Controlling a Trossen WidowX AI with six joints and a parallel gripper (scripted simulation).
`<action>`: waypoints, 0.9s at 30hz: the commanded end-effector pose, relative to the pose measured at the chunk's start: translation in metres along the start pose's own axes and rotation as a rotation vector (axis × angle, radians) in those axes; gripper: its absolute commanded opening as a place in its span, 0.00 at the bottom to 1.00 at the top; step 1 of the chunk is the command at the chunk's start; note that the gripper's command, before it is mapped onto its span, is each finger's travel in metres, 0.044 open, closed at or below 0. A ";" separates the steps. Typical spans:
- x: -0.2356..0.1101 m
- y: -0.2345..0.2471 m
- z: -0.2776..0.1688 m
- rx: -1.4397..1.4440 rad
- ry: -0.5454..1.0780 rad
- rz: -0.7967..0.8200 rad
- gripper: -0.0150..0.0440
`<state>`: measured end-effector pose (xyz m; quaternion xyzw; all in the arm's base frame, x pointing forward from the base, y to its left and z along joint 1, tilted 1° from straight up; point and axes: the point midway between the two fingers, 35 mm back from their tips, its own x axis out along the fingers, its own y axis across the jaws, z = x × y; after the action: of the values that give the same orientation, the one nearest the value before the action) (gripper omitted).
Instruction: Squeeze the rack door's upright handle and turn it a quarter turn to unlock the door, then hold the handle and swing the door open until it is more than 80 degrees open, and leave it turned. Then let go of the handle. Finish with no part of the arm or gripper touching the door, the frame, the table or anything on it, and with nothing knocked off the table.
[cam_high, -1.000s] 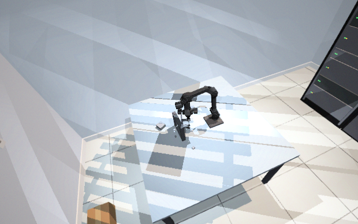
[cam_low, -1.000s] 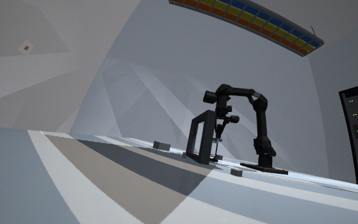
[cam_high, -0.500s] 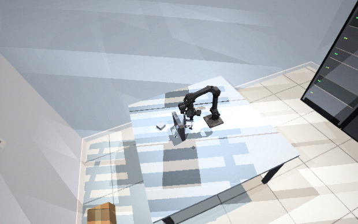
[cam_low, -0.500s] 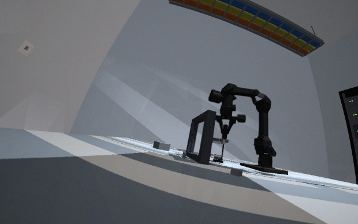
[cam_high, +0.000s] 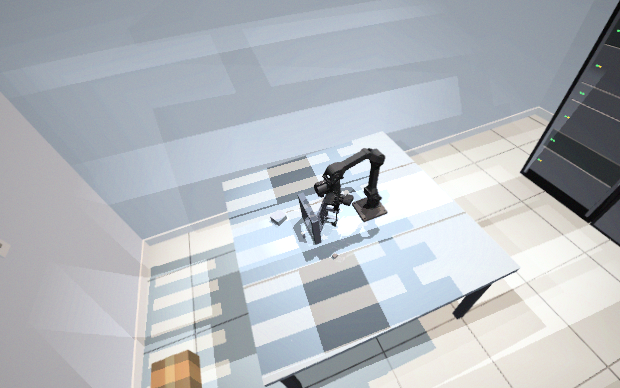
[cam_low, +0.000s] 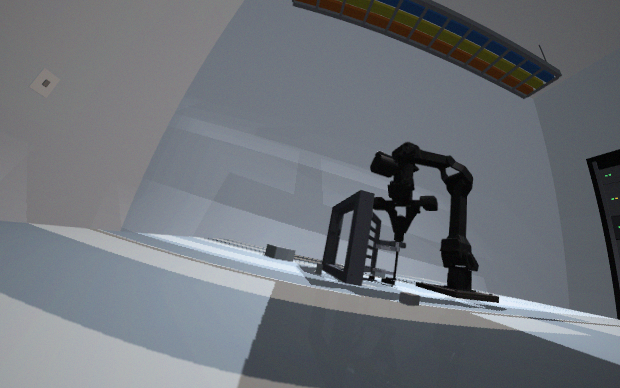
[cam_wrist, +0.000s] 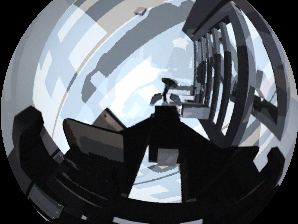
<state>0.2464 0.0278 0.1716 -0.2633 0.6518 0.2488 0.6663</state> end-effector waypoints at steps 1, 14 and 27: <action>0.000 0.005 0.002 0.069 -0.007 -0.007 0.28; 0.000 0.028 0.011 0.237 -0.008 -0.005 0.28; 0.000 0.049 0.023 0.402 -0.009 -0.002 0.28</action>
<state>0.2297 0.0762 0.1702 -0.1400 0.6840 0.1321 0.7037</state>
